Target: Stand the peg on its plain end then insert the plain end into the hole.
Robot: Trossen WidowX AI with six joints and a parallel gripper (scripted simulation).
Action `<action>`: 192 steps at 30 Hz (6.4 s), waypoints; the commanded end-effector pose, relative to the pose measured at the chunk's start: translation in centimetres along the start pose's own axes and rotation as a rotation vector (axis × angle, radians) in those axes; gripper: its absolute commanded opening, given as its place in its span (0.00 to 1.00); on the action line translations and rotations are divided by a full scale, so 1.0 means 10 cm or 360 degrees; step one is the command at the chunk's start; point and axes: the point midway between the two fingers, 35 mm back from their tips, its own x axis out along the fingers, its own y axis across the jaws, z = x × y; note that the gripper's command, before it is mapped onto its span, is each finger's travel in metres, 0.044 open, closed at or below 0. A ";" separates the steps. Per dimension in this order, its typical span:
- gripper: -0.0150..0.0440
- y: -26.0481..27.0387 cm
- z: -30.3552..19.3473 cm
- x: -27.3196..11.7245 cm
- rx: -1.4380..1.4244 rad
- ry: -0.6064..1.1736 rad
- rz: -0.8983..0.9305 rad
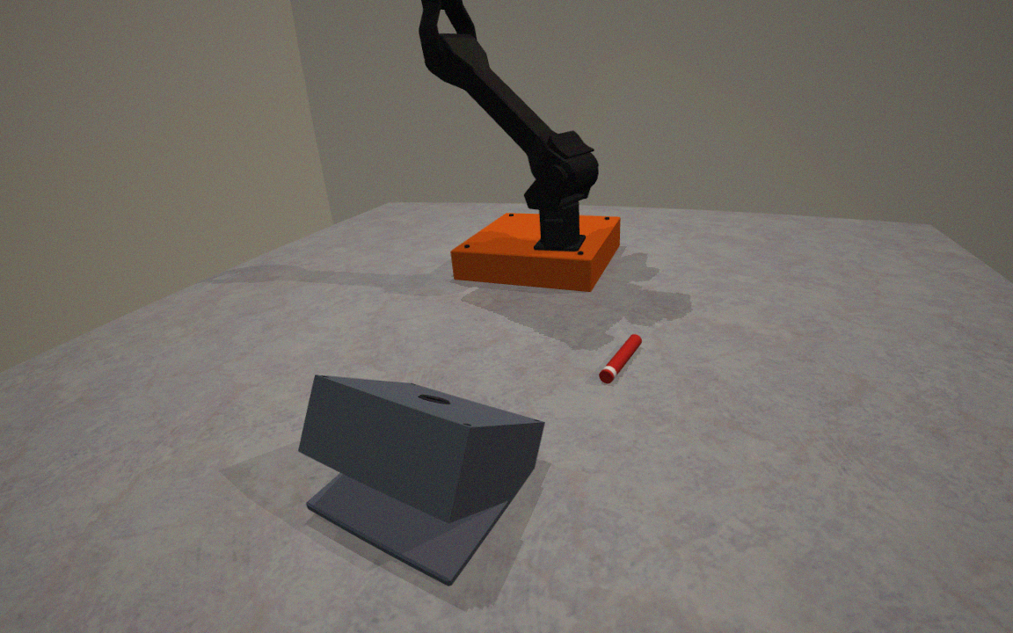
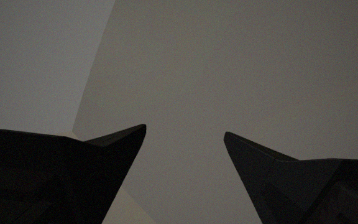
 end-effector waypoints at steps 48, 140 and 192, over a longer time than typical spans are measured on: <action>1.00 -0.14 2.22 -0.73 0.2013 -0.0566 0.0944; 1.00 -2.65 3.42 -5.07 0.2209 0.1070 0.5549; 1.00 -4.02 1.23 -5.93 -0.2569 0.3246 0.4325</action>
